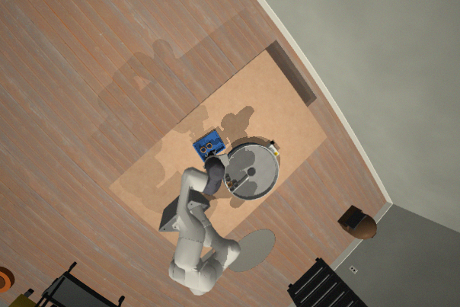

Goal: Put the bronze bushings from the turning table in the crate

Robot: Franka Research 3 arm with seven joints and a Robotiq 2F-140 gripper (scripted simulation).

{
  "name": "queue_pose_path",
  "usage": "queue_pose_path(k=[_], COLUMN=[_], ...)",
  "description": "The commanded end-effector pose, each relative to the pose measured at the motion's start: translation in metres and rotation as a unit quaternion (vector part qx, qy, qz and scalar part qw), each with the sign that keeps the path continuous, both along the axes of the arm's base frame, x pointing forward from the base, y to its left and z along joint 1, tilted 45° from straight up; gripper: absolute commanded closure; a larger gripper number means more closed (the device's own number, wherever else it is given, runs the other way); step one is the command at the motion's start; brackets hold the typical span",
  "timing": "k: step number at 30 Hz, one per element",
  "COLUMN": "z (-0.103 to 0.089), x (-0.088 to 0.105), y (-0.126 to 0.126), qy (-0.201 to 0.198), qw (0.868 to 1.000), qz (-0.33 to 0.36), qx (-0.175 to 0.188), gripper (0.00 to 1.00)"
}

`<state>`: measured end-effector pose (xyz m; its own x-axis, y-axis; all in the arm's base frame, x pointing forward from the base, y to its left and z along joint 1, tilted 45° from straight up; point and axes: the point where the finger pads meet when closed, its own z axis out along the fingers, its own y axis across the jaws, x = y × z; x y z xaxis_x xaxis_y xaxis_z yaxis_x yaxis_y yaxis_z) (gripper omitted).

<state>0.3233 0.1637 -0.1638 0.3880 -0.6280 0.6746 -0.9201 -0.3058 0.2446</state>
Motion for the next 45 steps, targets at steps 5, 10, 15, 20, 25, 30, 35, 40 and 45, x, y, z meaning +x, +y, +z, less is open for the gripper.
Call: queue_pose_path(k=[5, 10, 15, 20, 25, 30, 35, 40, 45], z=[0.036, 0.077, 0.122, 0.142, 0.168, 0.185, 0.191, 0.196, 0.197], x=[0.002, 0.001, -0.001, -0.002, -0.004, -0.004, -0.004, -0.005, -0.006], y=[-0.031, -0.072, -0.116, -0.137, -0.163, -0.18, -0.187, -0.192, -0.193], qy=[-0.024, -0.051, -0.079, -0.092, -0.108, -0.119, -0.123, -0.126, -0.126], qw=[1.0, 0.998, 0.994, 0.992, 0.989, 0.987, 0.986, 0.985, 0.985], qz=[-0.016, -0.041, -0.068, -0.081, -0.098, -0.108, -0.112, -0.116, -0.116], qx=[0.005, 0.007, 0.009, 0.01, 0.012, 0.012, 0.013, 0.014, 0.014], gripper=[0.9, 0.9, 0.9, 0.9, 0.9, 0.9, 0.9, 0.9, 0.9])
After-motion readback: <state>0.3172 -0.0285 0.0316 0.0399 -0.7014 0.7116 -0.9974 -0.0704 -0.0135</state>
